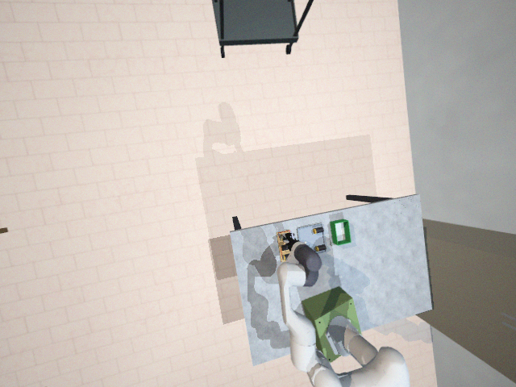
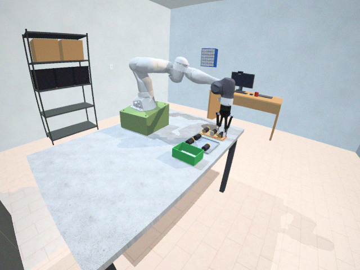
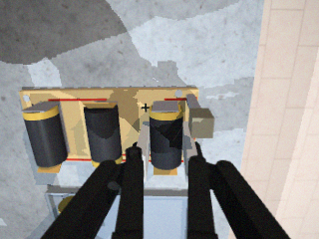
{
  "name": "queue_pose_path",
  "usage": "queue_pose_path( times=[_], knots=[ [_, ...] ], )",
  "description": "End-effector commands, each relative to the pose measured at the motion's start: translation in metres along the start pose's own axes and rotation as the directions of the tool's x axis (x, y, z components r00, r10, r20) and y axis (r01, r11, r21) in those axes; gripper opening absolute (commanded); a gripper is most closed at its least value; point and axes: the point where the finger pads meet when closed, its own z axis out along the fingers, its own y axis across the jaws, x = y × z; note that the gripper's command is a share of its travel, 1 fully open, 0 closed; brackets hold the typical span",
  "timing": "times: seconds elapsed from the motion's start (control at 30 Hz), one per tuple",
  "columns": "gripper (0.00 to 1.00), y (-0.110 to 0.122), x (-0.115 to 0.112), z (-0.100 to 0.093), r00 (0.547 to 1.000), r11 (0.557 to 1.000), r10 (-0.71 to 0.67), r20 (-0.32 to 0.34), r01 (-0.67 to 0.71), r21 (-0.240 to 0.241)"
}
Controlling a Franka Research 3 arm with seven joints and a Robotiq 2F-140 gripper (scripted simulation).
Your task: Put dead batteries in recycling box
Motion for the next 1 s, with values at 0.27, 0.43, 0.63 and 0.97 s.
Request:
queue_pose_path(
  times=[0.27, 0.43, 0.63, 0.97],
  knots=[
    [0.16, 0.001, 0.0, -0.04, 1.0, 1.0, 0.001, 0.0, -0.001, -0.002],
    [0.16, 0.001, 0.0, -0.043, 1.0, 1.0, 0.001, 0.0, -0.001, -0.002],
    [0.16, 0.001, 0.0, -0.048, 1.0, 1.0, 0.001, 0.0, -0.001, -0.002],
    [0.16, 0.0, 0.0, -0.106, 1.0, 1.0, 0.001, 0.0, -0.001, -0.002]
  ],
)
